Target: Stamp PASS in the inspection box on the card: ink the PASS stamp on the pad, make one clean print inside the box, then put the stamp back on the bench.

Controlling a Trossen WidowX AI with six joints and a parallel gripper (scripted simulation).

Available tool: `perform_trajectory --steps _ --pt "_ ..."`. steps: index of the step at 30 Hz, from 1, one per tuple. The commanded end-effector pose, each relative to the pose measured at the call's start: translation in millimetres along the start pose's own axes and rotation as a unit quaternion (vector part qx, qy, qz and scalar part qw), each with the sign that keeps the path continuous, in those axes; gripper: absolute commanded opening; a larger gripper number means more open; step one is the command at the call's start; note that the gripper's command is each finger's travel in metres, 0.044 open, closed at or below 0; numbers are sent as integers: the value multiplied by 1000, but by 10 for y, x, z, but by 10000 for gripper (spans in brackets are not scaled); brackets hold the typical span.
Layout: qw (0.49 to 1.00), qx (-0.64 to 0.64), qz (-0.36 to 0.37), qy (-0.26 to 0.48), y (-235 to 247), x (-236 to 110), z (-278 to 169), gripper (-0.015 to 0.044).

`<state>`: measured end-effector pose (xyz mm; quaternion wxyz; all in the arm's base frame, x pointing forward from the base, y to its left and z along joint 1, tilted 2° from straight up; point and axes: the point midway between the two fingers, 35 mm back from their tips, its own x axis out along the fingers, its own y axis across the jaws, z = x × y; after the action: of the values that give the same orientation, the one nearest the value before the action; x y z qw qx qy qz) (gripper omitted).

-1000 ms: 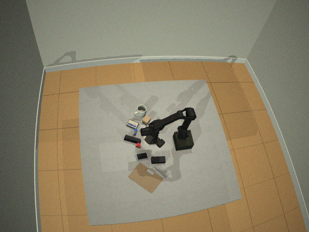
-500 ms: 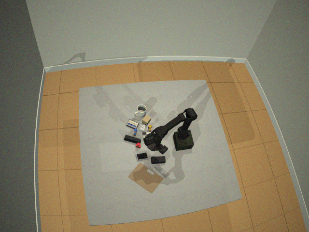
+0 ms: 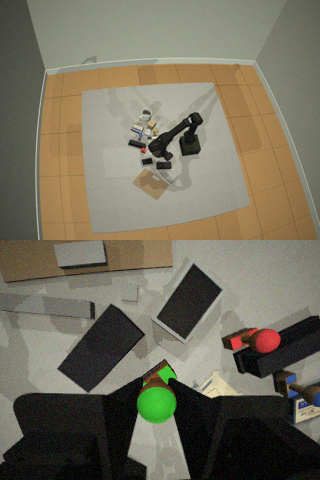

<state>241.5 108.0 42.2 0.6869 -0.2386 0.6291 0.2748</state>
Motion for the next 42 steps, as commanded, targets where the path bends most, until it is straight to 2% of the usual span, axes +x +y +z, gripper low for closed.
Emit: perform_trajectory --steps 1,29,39,42 --pt "1000 3 -1 3 -2 73 -16 0" --pt "1000 3 -1 3 -3 490 -55 0" --pt "1000 0 1 1 -2 462 -39 263" --pt "1000 0 1 1 -4 438 -32 265"
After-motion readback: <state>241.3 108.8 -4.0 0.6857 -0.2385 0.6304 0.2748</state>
